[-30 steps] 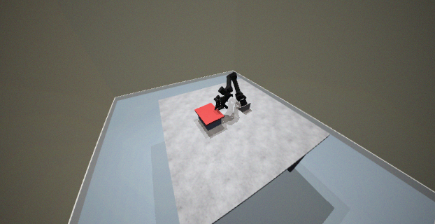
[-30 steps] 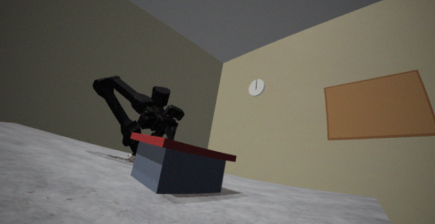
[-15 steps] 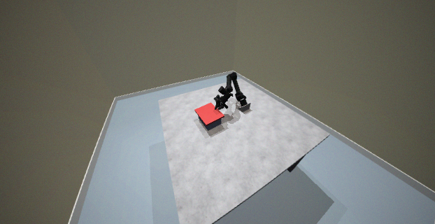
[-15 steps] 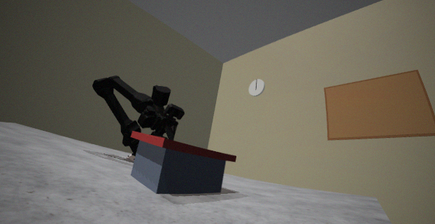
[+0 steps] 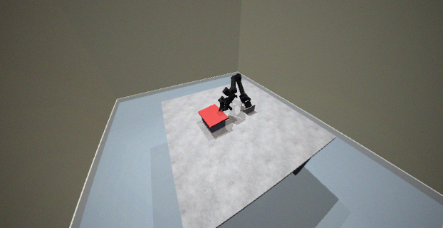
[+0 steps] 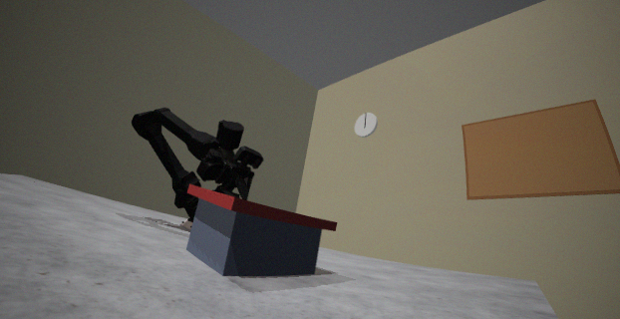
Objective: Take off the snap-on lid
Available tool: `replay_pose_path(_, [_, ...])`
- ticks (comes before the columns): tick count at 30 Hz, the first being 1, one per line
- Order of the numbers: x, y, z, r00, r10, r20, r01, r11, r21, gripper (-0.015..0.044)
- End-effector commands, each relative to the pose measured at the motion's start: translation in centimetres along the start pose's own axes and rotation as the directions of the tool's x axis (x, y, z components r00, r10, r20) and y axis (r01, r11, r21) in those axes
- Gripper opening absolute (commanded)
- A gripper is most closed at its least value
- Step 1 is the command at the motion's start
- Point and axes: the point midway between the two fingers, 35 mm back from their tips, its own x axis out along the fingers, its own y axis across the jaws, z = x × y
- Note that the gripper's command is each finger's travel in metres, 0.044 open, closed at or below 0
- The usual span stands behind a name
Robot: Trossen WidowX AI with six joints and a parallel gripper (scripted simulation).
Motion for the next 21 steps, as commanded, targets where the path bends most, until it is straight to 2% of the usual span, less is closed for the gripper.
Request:
replay_pose_path(1, [-0.14, 0.14, -0.02, 1.000, 0.003, 0.001, -0.003, 1.000, 0.001, 0.0000])
replay_pose_path(21, [-0.22, 0.32, -0.04, 1.000, 0.002, 0.001, -0.002, 1.000, 0.000, 0.0000])
